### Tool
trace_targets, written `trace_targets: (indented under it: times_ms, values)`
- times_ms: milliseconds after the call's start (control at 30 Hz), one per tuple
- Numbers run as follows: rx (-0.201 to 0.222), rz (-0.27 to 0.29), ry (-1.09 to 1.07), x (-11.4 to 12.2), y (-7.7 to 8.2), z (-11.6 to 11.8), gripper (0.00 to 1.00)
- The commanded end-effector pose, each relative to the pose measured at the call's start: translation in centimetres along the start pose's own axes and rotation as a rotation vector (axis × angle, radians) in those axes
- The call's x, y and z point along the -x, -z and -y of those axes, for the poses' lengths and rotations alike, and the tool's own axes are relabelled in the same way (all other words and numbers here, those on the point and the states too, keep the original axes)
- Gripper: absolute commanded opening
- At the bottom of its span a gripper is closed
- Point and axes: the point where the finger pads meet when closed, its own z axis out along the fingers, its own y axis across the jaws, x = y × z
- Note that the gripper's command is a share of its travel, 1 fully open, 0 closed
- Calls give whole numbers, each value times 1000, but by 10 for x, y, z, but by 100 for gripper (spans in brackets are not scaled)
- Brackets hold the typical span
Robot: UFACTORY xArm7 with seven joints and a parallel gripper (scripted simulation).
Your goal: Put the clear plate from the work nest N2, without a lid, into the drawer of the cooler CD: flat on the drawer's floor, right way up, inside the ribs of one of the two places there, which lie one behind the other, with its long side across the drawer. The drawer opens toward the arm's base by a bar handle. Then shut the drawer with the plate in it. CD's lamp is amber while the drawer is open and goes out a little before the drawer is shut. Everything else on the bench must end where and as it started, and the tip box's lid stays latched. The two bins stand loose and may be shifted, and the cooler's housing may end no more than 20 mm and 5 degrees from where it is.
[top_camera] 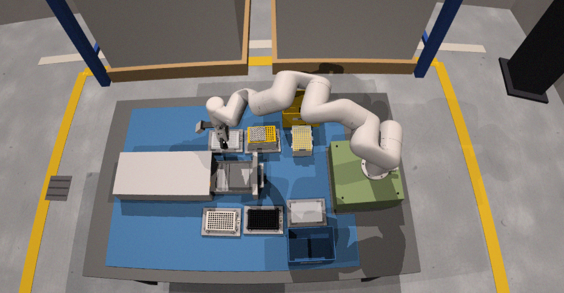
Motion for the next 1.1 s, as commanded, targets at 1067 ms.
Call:
trace_targets:
  times_ms: [1067]
  values:
    - [2,-6,0,-2,23,-1,0]
